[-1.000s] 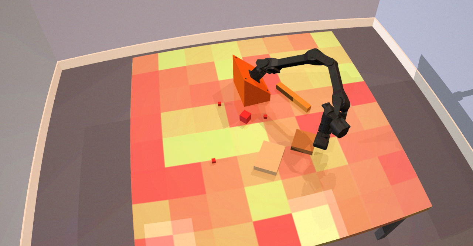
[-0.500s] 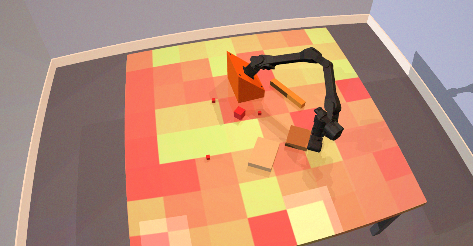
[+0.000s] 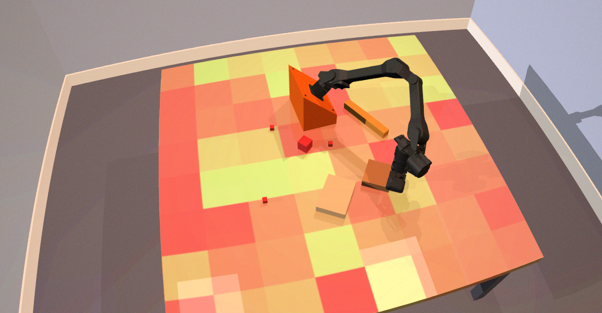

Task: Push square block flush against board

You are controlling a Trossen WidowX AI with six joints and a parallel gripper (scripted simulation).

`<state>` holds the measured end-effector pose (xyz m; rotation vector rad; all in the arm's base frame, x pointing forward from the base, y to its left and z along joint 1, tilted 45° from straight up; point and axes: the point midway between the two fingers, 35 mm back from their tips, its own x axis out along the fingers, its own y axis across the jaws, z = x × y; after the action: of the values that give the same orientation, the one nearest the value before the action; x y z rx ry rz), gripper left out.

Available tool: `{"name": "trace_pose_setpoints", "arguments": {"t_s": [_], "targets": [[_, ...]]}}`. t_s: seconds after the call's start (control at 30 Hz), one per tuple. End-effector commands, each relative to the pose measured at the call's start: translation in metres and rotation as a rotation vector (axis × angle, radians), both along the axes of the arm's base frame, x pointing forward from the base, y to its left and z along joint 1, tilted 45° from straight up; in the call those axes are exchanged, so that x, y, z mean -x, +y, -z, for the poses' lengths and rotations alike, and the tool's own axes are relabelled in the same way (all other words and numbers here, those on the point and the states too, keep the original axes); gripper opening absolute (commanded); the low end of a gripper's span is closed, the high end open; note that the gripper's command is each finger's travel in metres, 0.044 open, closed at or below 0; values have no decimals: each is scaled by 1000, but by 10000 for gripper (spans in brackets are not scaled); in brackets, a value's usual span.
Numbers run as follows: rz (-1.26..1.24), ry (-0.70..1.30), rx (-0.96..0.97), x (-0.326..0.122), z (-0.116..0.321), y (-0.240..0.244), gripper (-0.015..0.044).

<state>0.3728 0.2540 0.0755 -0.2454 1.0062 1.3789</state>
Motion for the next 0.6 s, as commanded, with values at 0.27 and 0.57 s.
{"name": "trace_pose_setpoints", "arguments": {"t_s": [0.27, 0.57], "targets": [[2, 0, 6, 7, 13, -16, 0], [2, 0, 7, 13, 22, -26, 0]]}}
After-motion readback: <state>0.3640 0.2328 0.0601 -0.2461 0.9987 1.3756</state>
